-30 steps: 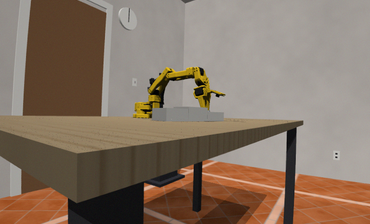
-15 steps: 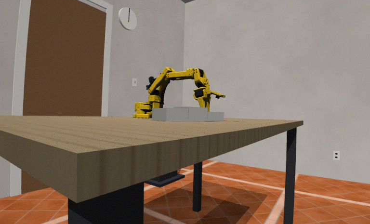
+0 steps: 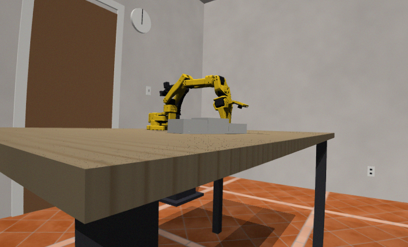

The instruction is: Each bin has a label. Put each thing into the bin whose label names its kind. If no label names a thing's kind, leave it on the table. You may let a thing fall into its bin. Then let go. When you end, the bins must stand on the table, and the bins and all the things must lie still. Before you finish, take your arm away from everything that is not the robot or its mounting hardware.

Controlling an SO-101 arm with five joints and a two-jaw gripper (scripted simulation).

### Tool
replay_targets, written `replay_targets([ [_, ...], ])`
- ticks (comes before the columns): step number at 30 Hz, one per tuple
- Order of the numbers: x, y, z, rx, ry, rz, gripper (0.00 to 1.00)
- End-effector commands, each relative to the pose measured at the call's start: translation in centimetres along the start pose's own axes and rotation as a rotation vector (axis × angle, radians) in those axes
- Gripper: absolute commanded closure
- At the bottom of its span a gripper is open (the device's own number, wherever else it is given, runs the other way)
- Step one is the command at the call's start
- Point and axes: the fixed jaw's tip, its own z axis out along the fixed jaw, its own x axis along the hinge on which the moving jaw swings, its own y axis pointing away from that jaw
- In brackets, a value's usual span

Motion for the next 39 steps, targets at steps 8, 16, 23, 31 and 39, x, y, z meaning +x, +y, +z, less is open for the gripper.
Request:
replay_targets([
  [8, -1.36, 0.18, -2.54, -0.002, -0.118, -0.015, 1.00],
  [16, -1.36, 0.18, -2.54, -0.002, -0.118, -0.015, 1.00],
  [23, -1.32, 0.18, -2.28, -0.002, -0.118, -0.015, 1.00],
  [31, -1.27, 0.18, -1.96, -0.002, -0.118, -0.015, 1.00],
  [39, -1.24, 0.18, -1.76, -0.002, -0.118, -0.015, 1.00],
])
